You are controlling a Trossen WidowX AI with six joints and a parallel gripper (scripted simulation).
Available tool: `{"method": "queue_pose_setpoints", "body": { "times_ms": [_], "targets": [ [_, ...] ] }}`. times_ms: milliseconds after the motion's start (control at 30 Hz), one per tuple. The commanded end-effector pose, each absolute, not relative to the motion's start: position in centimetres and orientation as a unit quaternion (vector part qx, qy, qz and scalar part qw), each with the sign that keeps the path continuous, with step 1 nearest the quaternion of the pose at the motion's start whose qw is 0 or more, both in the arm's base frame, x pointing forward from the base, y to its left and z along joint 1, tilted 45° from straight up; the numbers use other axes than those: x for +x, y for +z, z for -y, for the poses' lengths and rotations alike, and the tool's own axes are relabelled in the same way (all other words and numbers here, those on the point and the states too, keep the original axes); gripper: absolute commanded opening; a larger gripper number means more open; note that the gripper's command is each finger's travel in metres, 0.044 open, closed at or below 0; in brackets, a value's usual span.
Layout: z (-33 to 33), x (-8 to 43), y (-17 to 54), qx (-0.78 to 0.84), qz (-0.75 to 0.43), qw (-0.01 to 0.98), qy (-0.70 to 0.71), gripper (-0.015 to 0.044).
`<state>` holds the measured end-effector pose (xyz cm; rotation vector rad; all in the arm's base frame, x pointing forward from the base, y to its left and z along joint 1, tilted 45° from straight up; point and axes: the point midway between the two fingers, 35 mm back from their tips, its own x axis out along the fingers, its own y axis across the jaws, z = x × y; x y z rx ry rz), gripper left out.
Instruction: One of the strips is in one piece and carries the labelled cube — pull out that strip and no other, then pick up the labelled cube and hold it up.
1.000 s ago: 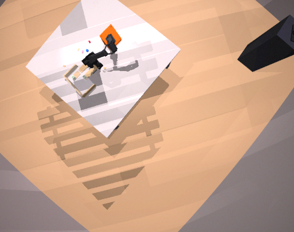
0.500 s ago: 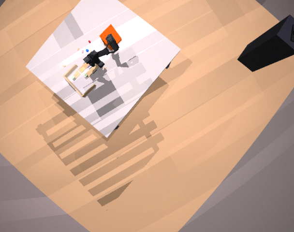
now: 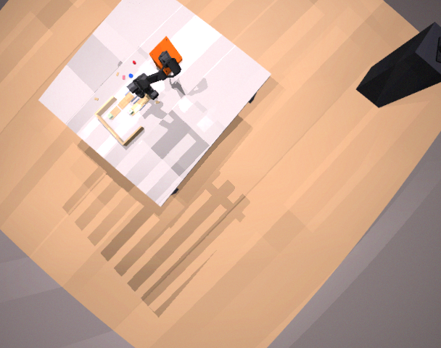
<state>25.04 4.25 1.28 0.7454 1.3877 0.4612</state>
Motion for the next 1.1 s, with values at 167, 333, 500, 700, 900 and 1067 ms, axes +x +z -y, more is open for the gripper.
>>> {"method": "queue_pose_setpoints", "body": {
  "times_ms": [167,333,500,700,900,1067],
  "targets": [
    [-5.0,22.9,0.9,0.331,-0.63,0.671,0.209,0.0],
    [-5.1,22.3,0.9,0.331,-0.63,0.671,0.209,0.0],
    [-5.3,21.6,0.9,0.331,-0.63,0.671,0.209,0.0],
    [-5.3,21.4,0.9,0.331,-0.63,0.67,0.209,0.0],
    [-5.3,21.4,0.9,0.331,-0.63,0.67,0.209,0.0],
    [-5.3,21.4,0.9,0.331,-0.63,0.67,0.209,0.0]
  ]
}}
